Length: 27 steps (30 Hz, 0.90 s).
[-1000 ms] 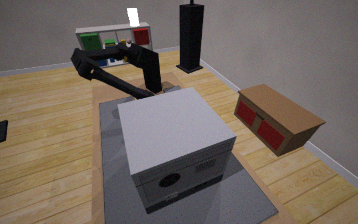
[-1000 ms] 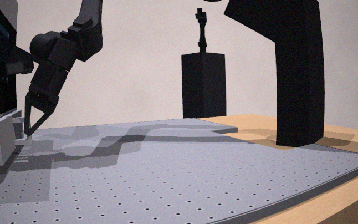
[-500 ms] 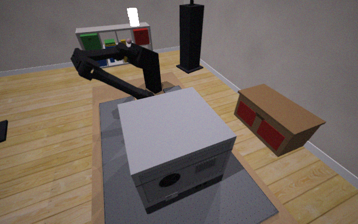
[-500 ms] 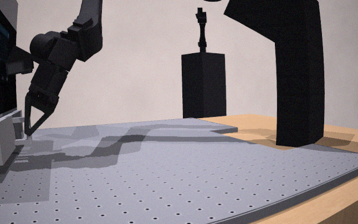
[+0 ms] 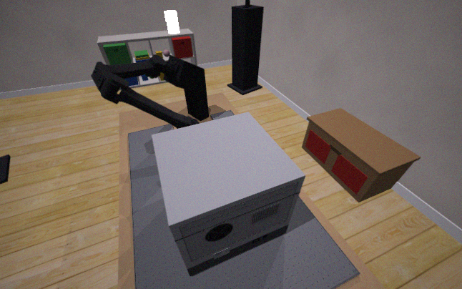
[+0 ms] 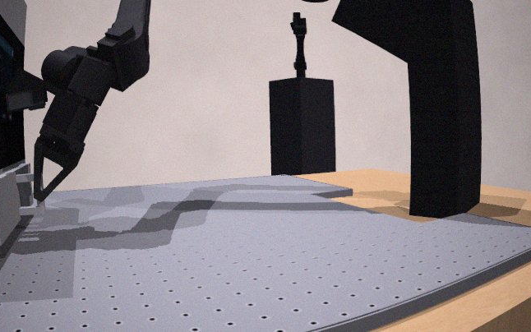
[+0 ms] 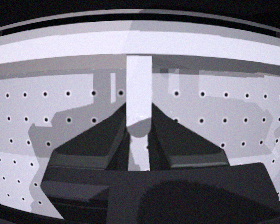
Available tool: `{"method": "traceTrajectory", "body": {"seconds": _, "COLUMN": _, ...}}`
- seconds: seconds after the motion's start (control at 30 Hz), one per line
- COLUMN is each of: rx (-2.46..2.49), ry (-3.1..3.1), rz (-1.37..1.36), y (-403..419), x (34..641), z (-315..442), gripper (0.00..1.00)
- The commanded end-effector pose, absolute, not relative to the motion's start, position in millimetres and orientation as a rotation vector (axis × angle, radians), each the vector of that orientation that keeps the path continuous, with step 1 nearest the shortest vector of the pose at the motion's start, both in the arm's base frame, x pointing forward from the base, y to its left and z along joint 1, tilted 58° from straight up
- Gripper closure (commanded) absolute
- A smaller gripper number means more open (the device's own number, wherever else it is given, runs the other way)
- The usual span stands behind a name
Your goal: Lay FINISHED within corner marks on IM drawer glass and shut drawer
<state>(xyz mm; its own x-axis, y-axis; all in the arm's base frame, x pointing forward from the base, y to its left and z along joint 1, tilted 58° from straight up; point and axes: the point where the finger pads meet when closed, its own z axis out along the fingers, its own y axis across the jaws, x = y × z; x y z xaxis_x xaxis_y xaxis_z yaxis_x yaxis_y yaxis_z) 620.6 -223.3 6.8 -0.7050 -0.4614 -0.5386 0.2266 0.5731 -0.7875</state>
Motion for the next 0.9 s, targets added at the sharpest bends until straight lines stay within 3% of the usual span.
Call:
{"method": "traceTrajectory", "body": {"seconds": 0.0, "rx": -0.223, "ry": 2.048, "rz": -1.136, "y": -204.5, "x": 637.9, "z": 2.6, "gripper": 0.92}}
{"method": "traceTrajectory", "body": {"seconds": 0.87, "rx": -0.218, "ry": 2.052, "rz": -1.145, "y": -210.8, "x": 636.7, "z": 2.9, "gripper": 0.92}}
